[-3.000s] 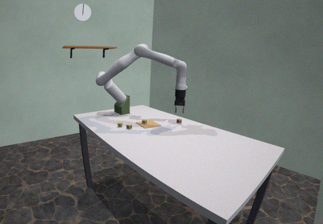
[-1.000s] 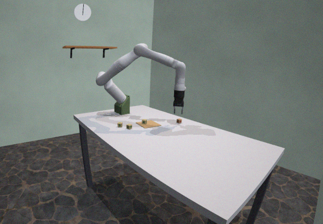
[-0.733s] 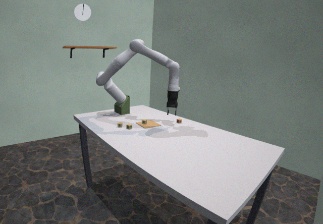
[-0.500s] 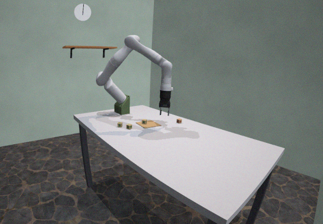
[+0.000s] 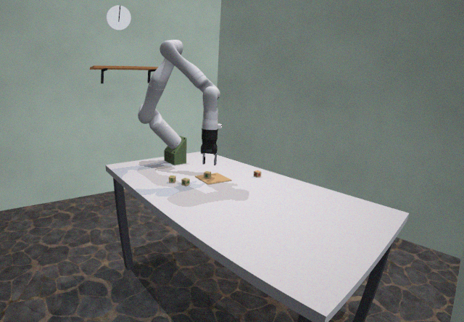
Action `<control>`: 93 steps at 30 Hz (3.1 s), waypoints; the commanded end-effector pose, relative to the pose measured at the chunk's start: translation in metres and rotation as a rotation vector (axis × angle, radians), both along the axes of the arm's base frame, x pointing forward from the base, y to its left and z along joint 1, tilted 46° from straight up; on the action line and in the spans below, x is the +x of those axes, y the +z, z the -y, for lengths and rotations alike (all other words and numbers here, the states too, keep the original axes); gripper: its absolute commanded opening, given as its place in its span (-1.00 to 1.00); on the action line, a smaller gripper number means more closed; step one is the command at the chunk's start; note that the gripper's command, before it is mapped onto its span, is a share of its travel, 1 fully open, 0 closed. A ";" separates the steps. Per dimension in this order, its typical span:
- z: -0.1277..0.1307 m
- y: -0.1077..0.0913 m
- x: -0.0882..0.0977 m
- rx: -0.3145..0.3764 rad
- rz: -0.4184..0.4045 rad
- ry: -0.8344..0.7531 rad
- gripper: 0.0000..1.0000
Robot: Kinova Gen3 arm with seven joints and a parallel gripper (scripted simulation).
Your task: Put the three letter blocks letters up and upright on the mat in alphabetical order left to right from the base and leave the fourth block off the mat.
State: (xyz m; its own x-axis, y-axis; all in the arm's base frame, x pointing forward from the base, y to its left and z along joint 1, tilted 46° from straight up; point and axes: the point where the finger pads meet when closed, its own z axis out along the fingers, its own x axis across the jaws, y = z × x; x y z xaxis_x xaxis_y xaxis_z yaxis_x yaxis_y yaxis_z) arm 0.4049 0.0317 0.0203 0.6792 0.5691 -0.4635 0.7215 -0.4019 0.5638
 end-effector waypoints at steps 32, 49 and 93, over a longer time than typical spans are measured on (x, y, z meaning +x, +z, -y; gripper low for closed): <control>0.005 0.012 -0.012 0.020 0.000 0.001 1.00; 0.005 0.012 -0.012 0.020 0.000 0.001 1.00; 0.108 0.119 0.029 0.019 0.002 0.000 1.00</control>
State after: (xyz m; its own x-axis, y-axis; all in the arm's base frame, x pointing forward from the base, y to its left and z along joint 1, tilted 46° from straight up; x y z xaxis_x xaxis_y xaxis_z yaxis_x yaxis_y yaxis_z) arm 0.4335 -0.0774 0.1387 0.6805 0.5764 -0.4524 0.7204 -0.4131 0.5572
